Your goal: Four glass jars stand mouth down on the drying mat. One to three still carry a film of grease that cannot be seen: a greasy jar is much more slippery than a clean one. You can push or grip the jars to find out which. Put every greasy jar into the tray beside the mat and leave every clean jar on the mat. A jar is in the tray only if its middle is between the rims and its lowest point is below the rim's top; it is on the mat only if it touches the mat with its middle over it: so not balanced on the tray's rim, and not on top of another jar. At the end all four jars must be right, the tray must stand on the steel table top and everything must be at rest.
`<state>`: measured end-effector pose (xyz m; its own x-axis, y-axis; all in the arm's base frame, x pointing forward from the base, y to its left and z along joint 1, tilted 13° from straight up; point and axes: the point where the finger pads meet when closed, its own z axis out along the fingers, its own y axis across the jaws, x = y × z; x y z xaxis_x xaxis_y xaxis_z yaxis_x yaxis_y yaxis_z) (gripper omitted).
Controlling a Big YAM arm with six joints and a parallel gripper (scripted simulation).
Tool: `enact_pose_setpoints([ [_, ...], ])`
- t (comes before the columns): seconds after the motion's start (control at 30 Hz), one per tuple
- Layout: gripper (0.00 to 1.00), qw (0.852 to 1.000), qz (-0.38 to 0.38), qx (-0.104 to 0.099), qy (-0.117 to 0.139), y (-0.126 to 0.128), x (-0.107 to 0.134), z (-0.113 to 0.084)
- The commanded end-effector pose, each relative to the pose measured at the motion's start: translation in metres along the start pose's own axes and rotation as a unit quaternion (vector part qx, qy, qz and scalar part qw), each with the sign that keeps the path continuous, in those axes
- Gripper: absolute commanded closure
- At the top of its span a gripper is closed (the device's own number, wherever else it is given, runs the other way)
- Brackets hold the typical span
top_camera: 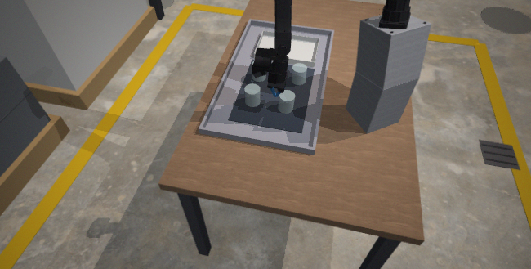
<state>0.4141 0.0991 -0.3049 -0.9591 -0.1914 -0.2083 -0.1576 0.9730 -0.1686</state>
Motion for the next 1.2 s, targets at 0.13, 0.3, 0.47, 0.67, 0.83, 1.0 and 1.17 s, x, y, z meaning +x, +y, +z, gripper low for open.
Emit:
enact_pose_setpoints([
  [0.13, 1.00, 0.999, -0.005, 0.005, 0.037, -0.0022, 0.0437, 0.0036],
  [0.3, 1.00, 0.999, -0.005, 0.005, 0.037, -0.0022, 0.0444, 0.0035],
  [0.47, 1.00, 0.999, -0.005, 0.005, 0.037, -0.0022, 0.0450, 0.0035],
  [0.67, 1.00, 0.999, -0.005, 0.005, 0.037, -0.0022, 0.0456, 0.0035],
  [0.83, 1.00, 0.999, -0.005, 0.005, 0.037, -0.0022, 0.0462, 0.0034],
  [1.0, 1.00, 0.999, -0.005, 0.005, 0.037, -0.0022, 0.0469, 0.0034],
  [1.17, 1.00, 0.999, -0.005, 0.005, 0.037, -0.0022, 0.0473, 0.0033],
])
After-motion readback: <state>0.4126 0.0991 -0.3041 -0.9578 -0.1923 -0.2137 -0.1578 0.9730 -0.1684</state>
